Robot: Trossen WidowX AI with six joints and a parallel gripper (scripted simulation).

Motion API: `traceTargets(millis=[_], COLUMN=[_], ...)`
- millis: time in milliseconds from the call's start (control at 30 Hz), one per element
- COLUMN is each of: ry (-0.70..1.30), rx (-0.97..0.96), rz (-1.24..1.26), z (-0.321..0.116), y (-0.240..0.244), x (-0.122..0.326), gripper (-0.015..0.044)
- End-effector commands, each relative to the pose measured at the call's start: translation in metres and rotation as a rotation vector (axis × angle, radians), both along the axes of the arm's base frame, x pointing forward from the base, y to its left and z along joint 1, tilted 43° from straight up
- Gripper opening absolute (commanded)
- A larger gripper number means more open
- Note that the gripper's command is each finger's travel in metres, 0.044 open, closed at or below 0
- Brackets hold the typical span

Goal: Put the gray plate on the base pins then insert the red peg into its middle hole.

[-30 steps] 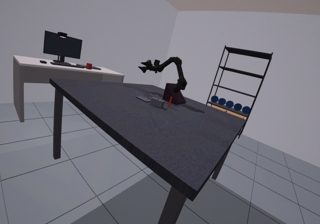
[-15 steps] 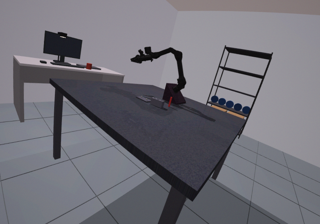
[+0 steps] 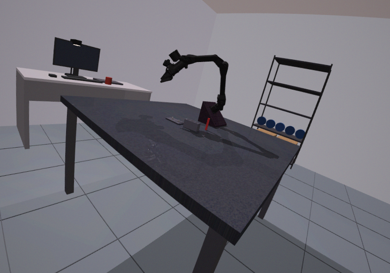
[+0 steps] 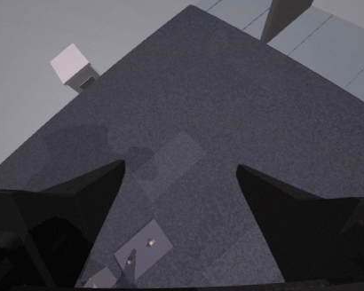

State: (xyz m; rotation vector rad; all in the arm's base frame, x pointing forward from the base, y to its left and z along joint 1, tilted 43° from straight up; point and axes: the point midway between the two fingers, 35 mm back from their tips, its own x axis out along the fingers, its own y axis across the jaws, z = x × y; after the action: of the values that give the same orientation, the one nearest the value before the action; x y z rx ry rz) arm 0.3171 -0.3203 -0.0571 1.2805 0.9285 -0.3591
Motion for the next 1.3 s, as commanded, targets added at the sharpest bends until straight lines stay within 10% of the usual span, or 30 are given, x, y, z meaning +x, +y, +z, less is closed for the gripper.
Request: traceTargets(millis=[0,500,1267], ry=[0.108,0.682,0.715], rx=[0.171,0.533,0.544], rz=[0.003,-0.023,-0.026], z=[0.03,0.144,0.097], y=[0.06,0.278,0.347], x=[0.027,0.028,0.029], gripper=[0.044,0.044,0.044])
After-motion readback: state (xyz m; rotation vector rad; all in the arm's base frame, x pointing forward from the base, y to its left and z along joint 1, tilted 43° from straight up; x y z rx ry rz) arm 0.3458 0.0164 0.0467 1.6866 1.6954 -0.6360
